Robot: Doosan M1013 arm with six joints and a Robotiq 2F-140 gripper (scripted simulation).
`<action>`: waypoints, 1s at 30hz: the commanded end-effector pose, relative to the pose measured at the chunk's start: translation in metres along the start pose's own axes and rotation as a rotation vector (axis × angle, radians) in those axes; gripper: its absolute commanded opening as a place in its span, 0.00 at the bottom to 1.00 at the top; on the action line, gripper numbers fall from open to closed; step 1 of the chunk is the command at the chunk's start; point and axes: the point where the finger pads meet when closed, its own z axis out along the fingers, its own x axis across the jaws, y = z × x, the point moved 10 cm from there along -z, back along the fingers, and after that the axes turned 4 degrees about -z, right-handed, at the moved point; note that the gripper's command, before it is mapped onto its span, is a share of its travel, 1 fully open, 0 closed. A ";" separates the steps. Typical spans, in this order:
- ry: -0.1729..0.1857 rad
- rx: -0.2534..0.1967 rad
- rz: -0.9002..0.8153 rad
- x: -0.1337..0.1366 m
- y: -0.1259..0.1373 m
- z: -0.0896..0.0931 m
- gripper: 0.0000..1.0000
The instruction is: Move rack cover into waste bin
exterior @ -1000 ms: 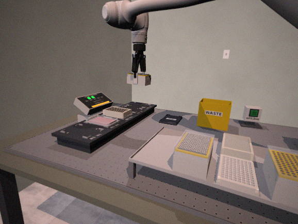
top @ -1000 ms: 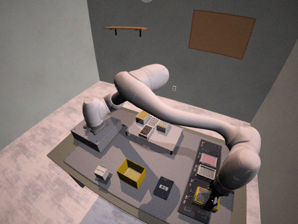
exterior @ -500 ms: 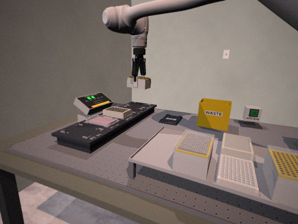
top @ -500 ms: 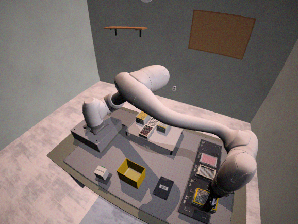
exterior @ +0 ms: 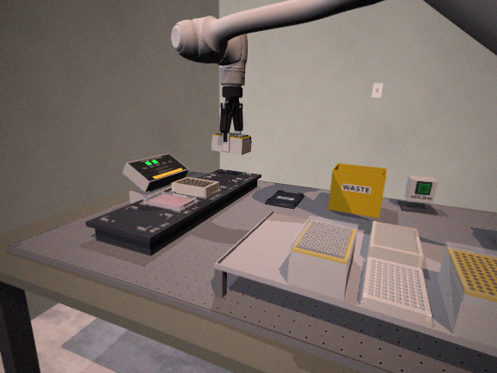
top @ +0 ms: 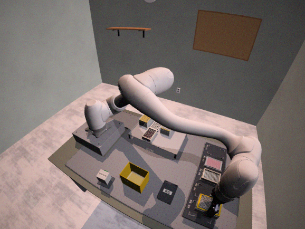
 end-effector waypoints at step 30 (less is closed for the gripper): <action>0.000 0.000 0.000 0.000 0.000 0.046 0.00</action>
